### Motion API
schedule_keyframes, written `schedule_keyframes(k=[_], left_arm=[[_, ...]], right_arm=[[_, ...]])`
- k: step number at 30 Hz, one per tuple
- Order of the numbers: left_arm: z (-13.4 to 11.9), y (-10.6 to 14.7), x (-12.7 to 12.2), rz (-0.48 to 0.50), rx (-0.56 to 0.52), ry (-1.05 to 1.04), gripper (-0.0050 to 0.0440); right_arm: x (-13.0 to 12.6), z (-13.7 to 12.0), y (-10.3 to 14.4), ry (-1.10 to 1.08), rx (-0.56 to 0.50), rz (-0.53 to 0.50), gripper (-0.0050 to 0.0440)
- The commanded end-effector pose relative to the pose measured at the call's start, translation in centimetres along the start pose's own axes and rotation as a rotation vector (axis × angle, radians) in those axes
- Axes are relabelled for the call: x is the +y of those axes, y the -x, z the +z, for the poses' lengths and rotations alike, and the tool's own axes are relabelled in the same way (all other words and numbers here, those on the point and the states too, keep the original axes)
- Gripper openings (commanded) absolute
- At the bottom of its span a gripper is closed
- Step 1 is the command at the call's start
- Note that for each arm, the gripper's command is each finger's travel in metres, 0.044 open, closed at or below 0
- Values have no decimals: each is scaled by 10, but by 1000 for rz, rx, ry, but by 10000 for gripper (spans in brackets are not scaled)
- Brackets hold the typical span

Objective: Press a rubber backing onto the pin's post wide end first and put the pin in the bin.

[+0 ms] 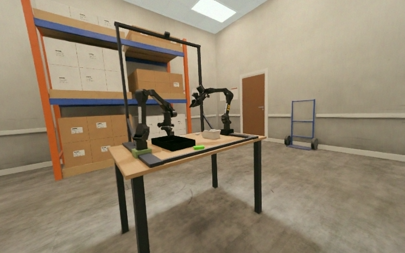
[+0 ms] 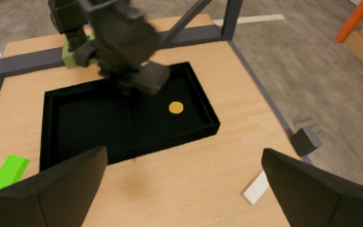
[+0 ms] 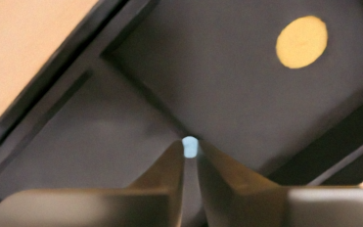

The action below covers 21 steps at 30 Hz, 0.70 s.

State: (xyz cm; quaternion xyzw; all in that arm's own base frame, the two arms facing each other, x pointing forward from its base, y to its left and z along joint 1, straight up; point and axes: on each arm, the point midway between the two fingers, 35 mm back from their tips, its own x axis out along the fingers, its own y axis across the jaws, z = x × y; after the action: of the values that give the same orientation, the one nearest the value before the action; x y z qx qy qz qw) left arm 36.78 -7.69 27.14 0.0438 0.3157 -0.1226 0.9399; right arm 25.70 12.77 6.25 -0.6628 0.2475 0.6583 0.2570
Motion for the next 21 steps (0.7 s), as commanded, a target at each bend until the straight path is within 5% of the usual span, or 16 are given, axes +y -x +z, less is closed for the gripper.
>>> schedule_keyframes(k=[1,12,21], left_arm=[[5,6,0,-15,-14,-10,440],[5,6,-1,-15,-15,-8,440],[4,5,-1,-14,-12,-8,440]], right_arm=[[-47,23,5,-6,4,-3,-50],[-92,51,5,-7,6,-5,-50],[-95,53,5,-8,3,-6,-50]])
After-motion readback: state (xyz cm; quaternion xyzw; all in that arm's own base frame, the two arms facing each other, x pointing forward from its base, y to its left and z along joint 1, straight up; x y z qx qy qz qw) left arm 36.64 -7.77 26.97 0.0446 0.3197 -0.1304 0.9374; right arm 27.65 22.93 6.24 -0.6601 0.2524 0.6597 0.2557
